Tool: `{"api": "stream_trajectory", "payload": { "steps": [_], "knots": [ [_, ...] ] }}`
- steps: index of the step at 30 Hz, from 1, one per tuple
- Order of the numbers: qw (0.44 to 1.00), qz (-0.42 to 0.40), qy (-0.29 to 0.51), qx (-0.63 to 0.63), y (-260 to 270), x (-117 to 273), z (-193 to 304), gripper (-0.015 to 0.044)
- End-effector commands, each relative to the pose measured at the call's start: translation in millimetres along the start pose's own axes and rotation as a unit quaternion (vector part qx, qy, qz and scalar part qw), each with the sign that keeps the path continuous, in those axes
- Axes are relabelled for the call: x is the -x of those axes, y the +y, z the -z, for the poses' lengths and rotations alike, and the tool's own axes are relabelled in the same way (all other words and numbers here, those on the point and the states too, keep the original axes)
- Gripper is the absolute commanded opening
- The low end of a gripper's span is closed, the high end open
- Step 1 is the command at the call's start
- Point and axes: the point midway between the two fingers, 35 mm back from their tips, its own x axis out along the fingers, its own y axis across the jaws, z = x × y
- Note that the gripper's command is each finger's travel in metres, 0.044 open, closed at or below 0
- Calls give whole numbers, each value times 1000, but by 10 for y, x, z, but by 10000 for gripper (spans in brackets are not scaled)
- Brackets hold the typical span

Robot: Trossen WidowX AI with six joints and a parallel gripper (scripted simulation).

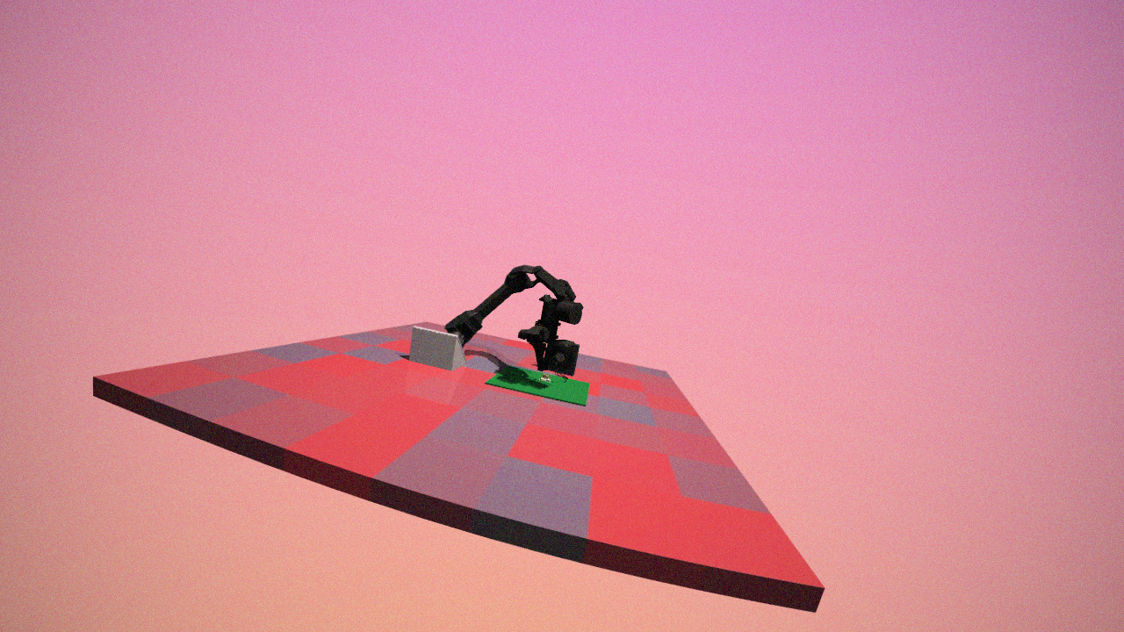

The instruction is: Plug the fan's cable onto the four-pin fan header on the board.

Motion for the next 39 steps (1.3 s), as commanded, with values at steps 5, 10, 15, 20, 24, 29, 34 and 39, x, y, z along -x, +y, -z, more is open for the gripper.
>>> {"api": "stream_trajectory", "payload": {
  "steps": [5,10,15,20,24,29,34,39],
  "knots": [
    [989,1,-1,150,-25,1,103,0],
    [972,1,-1,236,-38,0,155,0],
    [948,1,0,319,-52,0,208,0],
    [916,1,0,401,-66,-1,260,0],
    [886,1,0,464,-79,-1,302,0],
    [842,1,0,539,-95,-2,354,0],
    [792,1,0,610,-112,-4,406,0],
    [736,1,1,677,-130,-5,458,0]
  ]
}}
